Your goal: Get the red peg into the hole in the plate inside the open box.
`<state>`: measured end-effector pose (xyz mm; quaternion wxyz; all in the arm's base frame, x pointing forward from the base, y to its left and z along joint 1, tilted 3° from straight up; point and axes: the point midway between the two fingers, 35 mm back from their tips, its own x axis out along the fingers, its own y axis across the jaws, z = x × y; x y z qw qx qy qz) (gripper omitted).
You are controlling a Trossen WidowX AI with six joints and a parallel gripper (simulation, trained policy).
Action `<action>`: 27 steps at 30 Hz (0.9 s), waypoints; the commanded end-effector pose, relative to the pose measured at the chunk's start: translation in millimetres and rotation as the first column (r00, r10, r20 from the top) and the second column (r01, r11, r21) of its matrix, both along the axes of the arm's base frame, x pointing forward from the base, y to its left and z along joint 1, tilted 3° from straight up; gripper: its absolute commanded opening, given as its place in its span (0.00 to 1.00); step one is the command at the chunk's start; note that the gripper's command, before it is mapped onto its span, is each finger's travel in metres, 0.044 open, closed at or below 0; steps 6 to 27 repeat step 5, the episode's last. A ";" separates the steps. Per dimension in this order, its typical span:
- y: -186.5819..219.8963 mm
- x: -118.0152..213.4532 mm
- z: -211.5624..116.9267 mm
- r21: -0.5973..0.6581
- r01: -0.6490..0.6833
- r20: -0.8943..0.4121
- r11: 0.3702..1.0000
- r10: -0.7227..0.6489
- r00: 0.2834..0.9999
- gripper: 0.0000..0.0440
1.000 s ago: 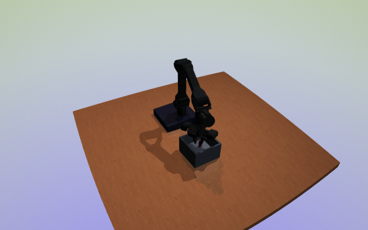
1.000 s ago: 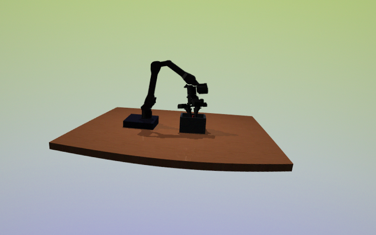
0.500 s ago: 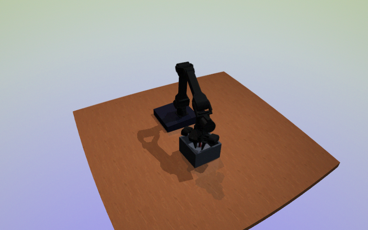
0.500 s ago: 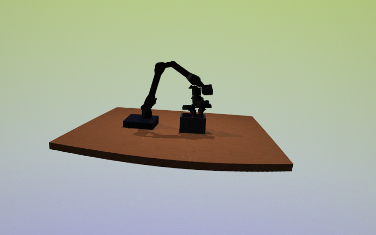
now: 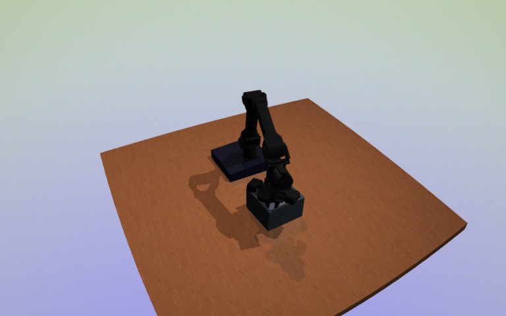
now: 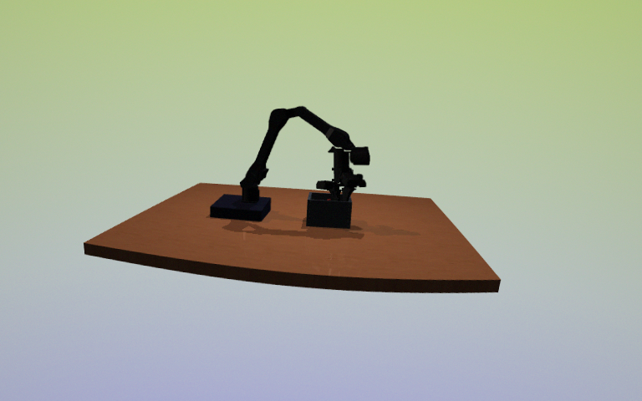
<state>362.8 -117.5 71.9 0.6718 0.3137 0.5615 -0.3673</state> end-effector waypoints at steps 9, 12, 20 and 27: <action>-16.8 9.8 1.3 0.002 0.002 0.005 1.000 -0.002 1.000 0.24; -16.8 9.8 1.3 0.002 0.002 0.005 1.000 -0.002 1.000 0.24; -16.8 9.8 1.3 0.002 0.002 0.005 1.000 -0.002 1.000 0.24; -16.8 9.8 1.3 0.002 0.002 0.005 1.000 -0.002 1.000 0.24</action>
